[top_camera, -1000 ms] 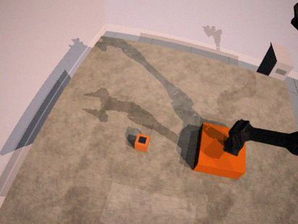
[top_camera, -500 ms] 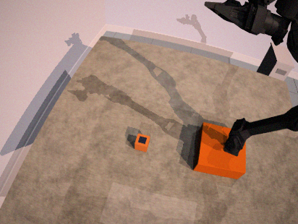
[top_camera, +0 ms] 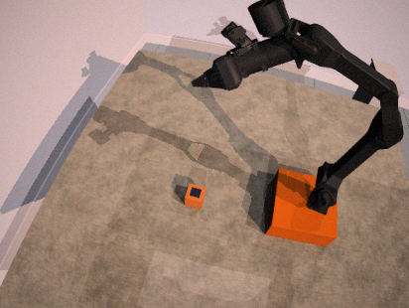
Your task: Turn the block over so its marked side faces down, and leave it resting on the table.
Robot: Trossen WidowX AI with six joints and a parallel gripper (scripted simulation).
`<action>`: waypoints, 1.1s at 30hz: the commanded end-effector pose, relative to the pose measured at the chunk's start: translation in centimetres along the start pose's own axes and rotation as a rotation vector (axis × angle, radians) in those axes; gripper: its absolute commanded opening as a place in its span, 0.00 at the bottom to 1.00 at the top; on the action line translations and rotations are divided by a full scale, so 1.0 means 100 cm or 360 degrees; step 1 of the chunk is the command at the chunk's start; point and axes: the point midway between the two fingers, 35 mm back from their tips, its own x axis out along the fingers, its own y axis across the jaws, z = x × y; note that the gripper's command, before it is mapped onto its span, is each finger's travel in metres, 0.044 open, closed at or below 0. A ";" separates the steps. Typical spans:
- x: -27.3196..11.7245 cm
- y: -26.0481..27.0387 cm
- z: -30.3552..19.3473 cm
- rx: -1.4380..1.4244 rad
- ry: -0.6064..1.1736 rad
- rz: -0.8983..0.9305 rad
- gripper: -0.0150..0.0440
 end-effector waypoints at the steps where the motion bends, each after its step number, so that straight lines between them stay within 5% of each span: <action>1: 0.057 -0.009 -0.046 -0.0052 0.0332 -0.0101 1.00; 17: 0.163 -0.043 -0.230 -0.0408 0.1475 -0.0564 1.00; 33: 0.181 -0.061 -0.258 -0.0415 0.1489 -0.0572 1.00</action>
